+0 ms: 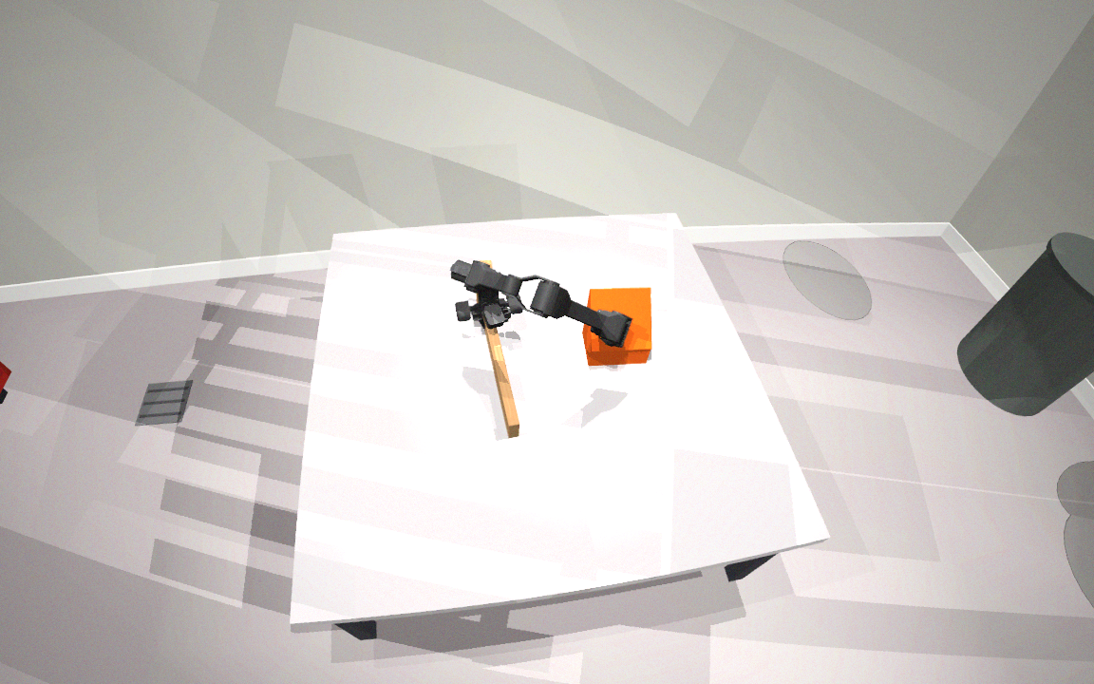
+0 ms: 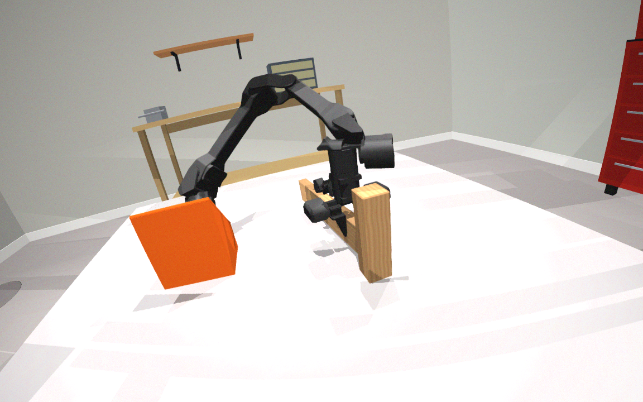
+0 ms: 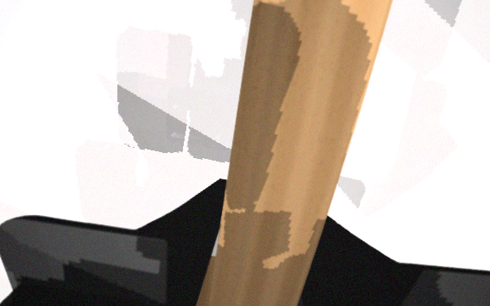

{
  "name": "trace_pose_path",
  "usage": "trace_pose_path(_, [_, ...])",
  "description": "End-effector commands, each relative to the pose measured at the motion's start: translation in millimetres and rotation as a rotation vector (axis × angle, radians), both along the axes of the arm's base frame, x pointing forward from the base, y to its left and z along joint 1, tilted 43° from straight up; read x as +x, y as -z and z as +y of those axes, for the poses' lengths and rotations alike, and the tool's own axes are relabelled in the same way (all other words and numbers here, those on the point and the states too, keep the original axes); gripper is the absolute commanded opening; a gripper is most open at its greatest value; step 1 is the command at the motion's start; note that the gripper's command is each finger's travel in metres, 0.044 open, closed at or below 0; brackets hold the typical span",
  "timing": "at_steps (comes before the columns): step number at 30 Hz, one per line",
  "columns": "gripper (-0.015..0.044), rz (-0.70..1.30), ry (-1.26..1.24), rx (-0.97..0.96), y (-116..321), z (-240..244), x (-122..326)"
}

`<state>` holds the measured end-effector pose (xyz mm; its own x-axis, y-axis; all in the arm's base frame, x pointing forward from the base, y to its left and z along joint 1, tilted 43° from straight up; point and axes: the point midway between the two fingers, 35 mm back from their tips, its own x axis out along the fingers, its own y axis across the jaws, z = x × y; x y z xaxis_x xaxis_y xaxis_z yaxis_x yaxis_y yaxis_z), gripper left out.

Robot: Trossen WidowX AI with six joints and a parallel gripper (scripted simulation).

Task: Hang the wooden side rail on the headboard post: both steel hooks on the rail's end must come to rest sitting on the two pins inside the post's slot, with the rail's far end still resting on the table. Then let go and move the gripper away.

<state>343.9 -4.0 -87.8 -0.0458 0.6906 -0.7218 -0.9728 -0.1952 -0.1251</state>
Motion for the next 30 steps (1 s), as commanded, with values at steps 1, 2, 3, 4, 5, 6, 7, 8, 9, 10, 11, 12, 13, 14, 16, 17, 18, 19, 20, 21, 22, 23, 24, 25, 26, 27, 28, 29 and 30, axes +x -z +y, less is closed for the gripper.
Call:
trace_pose_path(1, [0.0157,0.000,0.000,0.000,0.0,0.0,0.1])
trace_pose_path(2, [0.0184,0.000,0.000,0.000,0.0,0.0,0.1])
trace_pose_path(3, [0.0210,0.000,0.000,0.000,0.0,0.0,0.1])
trace_pose_path(4, [0.0236,0.000,0.000,0.000,0.0,0.0,0.1])
trace_pose_path(5, [0.0262,0.000,0.000,0.000,0.0,0.0,0.1])
trace_pose_path(6, [0.0289,0.000,0.000,0.000,0.0,0.0,0.1])
trace_pose_path(7, [0.0315,0.000,0.000,0.000,0.0,0.0,0.1])
trace_pose_path(8, [0.0341,0.000,0.000,-0.002,-2.3,-2.2,0.4])
trace_pose_path(9, [0.0368,0.000,0.001,-0.004,-6.0,-5.8,0.8])
trace_pose_path(10, [0.0394,-0.001,0.002,-0.008,-11.5,-11.2,1.3])
trace_pose_path(11, [0.0420,-0.001,0.003,-0.013,-19.5,-18.7,1.7])
trace_pose_path(12, [0.0440,0.000,0.003,-0.016,-24.8,-23.5,1.8])
trace_pose_path(13, [0.0440,0.000,0.004,-0.018,-28.0,-26.5,1.8])
trace_pose_path(14, [0.0440,0.000,0.004,-0.019,-29.2,-27.6,1.7])
trace_pose_path(16, [0.0440,0.000,0.004,-0.019,-29.2,-27.6,1.7])
trace_pose_path(17, [0.0440,0.000,0.004,-0.019,-29.2,-27.6,1.7])
trace_pose_path(18, [0.0440,0.000,0.004,-0.019,-29.2,-27.6,1.7])
trace_pose_path(19, [0.0440,0.000,0.004,-0.019,-29.2,-27.6,1.7])
trace_pose_path(20, [0.0440,0.000,0.004,-0.019,-29.2,-27.6,1.7])
trace_pose_path(21, [0.0440,0.000,0.004,-0.019,-29.2,-27.6,1.7])
trace_pose_path(22, [0.0440,0.000,0.004,-0.019,-29.2,-27.6,1.7])
trace_pose_path(23, [0.0440,0.000,0.004,-0.019,-29.2,-27.6,1.7])
trace_pose_path(24, [0.0440,0.000,0.004,-0.019,-29.2,-27.6,1.7])
trace_pose_path(25, [0.0440,0.000,0.004,-0.019,-29.2,-27.6,1.7])
trace_pose_path(26, [0.0440,0.000,0.004,-0.019,-30.9,-25.8,1.5])
trace_pose_path(27, [0.0440,0.000,0.004,-0.018,-33.5,-23.0,1.0])
trace_pose_path(28, [0.0440,0.000,0.004,-0.018,-37.3,-18.9,0.3])
trace_pose_path(29, [0.0440,0.000,0.004,-0.018,-42.7,-13.1,-0.9])
trace_pose_path(30, [0.0440,0.001,0.004,-0.017,-47.6,-7.5,-2.3])
